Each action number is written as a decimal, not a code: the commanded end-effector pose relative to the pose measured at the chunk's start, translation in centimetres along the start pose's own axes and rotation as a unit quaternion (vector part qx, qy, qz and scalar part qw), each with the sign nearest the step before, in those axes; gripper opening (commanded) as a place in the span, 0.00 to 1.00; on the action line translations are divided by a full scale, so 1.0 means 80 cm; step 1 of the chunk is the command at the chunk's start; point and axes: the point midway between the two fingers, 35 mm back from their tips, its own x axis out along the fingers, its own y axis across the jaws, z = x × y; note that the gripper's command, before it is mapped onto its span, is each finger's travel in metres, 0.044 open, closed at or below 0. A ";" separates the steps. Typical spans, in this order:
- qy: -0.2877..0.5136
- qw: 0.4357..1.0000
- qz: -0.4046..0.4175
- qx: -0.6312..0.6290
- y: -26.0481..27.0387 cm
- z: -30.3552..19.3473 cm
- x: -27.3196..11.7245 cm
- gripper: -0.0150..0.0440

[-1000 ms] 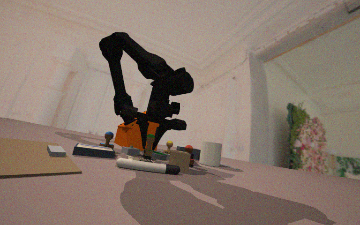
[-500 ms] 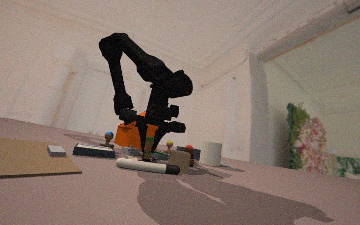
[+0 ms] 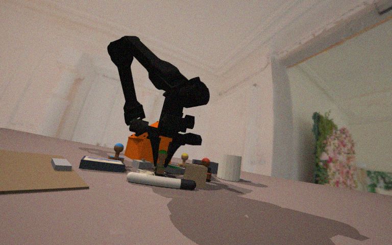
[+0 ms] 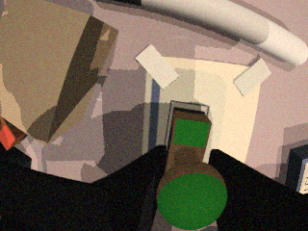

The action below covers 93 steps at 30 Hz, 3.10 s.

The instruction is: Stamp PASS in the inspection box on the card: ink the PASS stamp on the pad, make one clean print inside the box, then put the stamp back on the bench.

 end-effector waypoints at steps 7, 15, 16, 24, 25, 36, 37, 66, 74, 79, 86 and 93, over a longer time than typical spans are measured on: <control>0.000 1.000 -0.002 -0.003 0.000 -0.001 0.004 0.25; 0.000 1.000 -0.002 -0.003 0.000 -0.001 0.005 0.25; 0.000 1.000 -0.002 -0.003 0.000 -0.001 0.005 0.25; 0.000 1.000 -0.002 -0.003 0.000 -0.001 0.005 0.25; 0.000 1.000 -0.002 -0.003 0.000 -0.001 0.005 0.25; 0.000 1.000 -0.002 -0.003 0.000 -0.001 0.006 0.25; 0.000 1.000 -0.002 -0.003 0.000 -0.001 0.006 0.25; 0.000 1.000 -0.002 -0.003 0.000 -0.001 0.008 0.25; 0.000 1.000 -0.002 -0.003 0.000 -0.001 0.004 0.25; 0.000 1.000 -0.002 -0.003 0.000 -0.001 0.001 0.25; 0.000 1.000 -0.002 -0.003 0.000 0.000 -0.004 0.25; 0.000 1.000 -0.002 -0.003 0.000 0.000 -0.008 0.25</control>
